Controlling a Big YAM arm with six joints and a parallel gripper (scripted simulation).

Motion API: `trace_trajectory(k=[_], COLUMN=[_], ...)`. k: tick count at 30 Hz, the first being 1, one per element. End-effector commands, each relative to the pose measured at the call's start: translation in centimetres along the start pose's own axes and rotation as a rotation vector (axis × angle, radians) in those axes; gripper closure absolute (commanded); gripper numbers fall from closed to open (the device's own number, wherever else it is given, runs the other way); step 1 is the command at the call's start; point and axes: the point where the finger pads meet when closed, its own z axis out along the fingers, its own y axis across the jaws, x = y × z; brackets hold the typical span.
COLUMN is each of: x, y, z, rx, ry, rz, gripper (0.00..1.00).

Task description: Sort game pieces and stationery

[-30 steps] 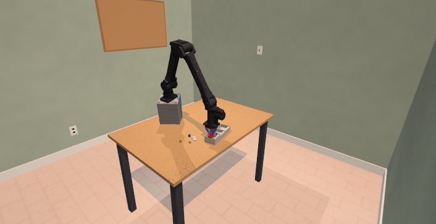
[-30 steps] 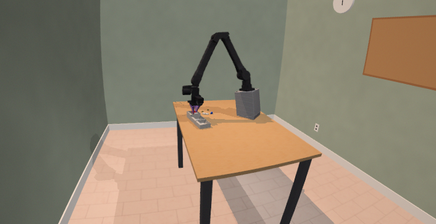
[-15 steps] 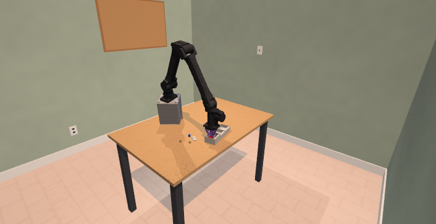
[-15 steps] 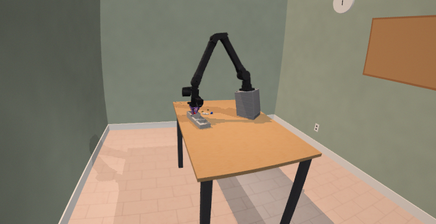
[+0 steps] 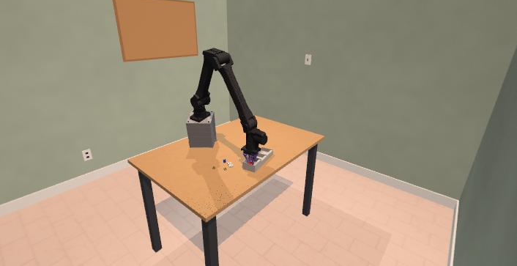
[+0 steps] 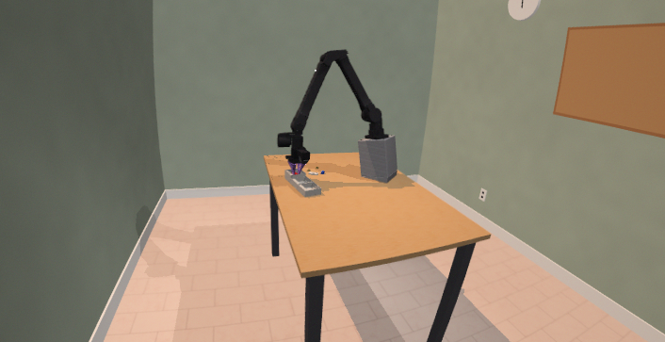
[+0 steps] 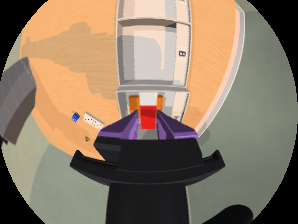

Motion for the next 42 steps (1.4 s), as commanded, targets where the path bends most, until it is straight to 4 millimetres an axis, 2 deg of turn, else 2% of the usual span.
trace_trajectory(k=[1,5,7,11,19,33,36,42], x=[0.5,0.3,0.6,0.1,-0.4,-0.3,-0.4,0.0], y=[-0.4,-0.1,-0.9,-0.4,-0.5,-0.4,-0.4,-0.5], z=[0.4,0.3,-1.5,-1.9,-2.8,-4.2,-5.4,-5.6], rx=[-0.006,-0.013,0.021,0.012,0.014,0.013,0.014,0.015], ry=[-0.006,-0.008,-0.001,-0.004,-0.005,-0.004,-0.004,-0.003], rz=[0.000,-0.002,0.003,0.000,-0.002,-0.002,-0.002,0.005], gripper=[0.71,0.71,0.71,0.71,0.71,0.71,0.71,0.71])
